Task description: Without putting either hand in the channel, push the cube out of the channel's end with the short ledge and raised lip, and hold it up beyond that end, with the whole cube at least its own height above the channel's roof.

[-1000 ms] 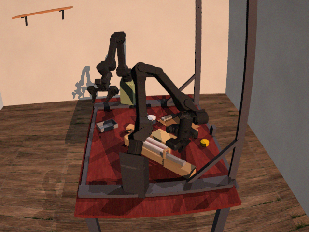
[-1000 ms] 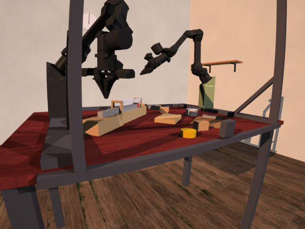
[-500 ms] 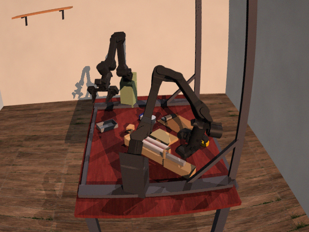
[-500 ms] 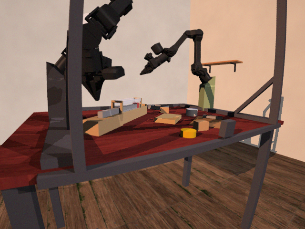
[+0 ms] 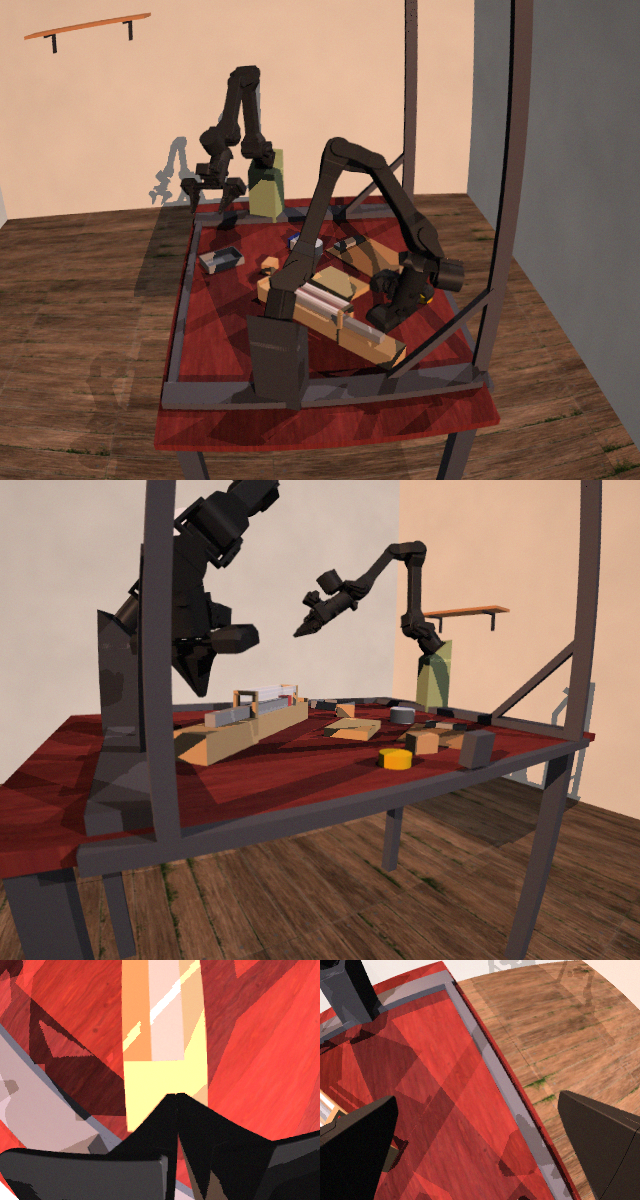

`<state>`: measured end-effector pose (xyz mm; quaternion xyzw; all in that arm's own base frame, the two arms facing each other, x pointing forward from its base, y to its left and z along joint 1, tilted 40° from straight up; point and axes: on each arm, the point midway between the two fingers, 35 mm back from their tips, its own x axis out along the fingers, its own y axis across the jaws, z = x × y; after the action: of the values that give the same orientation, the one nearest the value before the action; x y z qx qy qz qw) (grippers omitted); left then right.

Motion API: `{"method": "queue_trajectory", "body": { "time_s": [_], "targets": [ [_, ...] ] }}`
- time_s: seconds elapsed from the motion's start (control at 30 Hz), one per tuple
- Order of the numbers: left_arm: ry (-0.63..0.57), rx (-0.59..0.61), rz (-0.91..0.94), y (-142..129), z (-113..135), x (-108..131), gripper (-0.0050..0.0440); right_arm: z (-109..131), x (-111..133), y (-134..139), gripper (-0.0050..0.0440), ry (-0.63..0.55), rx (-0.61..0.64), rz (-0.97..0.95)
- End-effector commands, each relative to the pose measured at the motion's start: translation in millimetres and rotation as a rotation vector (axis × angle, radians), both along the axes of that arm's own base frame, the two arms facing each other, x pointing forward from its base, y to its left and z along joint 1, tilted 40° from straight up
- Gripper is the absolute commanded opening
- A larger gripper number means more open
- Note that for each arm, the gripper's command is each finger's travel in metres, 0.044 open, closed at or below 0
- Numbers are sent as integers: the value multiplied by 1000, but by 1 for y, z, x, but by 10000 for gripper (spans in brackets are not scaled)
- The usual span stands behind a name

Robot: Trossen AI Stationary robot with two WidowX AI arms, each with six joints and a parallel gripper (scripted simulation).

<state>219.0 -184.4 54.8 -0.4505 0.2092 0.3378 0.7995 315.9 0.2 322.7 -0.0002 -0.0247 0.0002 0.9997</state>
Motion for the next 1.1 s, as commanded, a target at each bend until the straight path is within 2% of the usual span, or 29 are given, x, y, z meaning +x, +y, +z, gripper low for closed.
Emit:
{"method": "queue_trajectory", "body": {
  "time_s": [0.0,1.07],
  "targets": [
    [-2,-1,-3,0,-2,3,0,11,-4,0,400,-30,1,-1],
    [-1,2,-7,4,-31,26,0,11,-4,0,400,-30,1,-1]
  ]
}}
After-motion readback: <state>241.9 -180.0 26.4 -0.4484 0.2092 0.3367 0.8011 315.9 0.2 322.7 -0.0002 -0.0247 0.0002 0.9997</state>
